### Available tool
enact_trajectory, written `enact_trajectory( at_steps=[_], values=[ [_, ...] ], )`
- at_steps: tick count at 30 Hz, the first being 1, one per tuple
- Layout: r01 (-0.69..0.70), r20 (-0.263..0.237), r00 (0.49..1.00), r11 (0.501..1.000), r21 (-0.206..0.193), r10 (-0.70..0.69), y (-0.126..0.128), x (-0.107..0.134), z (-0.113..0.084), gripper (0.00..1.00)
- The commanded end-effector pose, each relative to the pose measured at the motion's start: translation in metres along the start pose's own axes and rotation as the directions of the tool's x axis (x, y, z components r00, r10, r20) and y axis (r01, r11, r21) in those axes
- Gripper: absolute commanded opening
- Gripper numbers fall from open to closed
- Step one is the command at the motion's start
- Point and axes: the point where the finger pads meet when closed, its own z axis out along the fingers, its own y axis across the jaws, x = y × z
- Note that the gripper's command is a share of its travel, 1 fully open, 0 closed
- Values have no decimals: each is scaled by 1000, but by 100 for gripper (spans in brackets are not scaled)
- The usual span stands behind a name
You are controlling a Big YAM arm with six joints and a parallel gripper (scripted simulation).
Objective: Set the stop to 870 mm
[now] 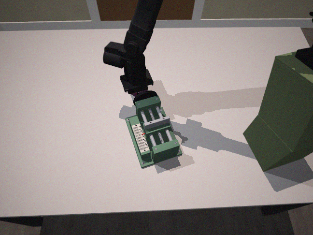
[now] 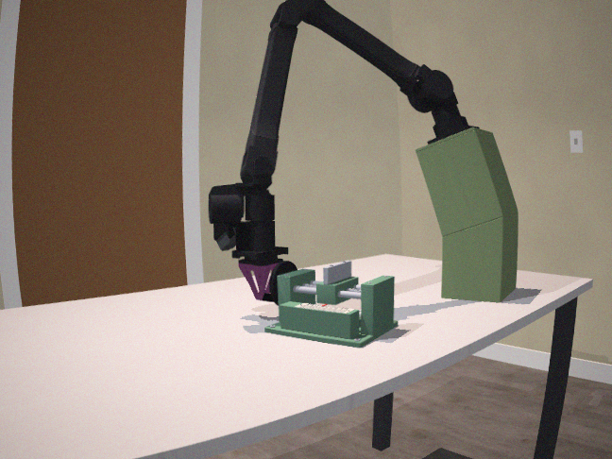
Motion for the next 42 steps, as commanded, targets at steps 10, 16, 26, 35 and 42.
enact_trajectory(
  at_steps=[10, 16, 26, 35, 42],
  values=[
    [-4, -2, 1000, 1000, 23, 5, -30, -1, 23, 6],
    [-4, -2, 1000, 1000, 23, 5, -32, -1, 24, 6],
    [-4, -2, 1000, 1000, 23, 4, -40, -1, 21, 6],
    [-4, -3, 1000, 1000, 24, 4, -43, 0, 19, 6],
    [-1, -10, 1000, 999, 32, 2, -50, 1, 16, 6]
  ],
)
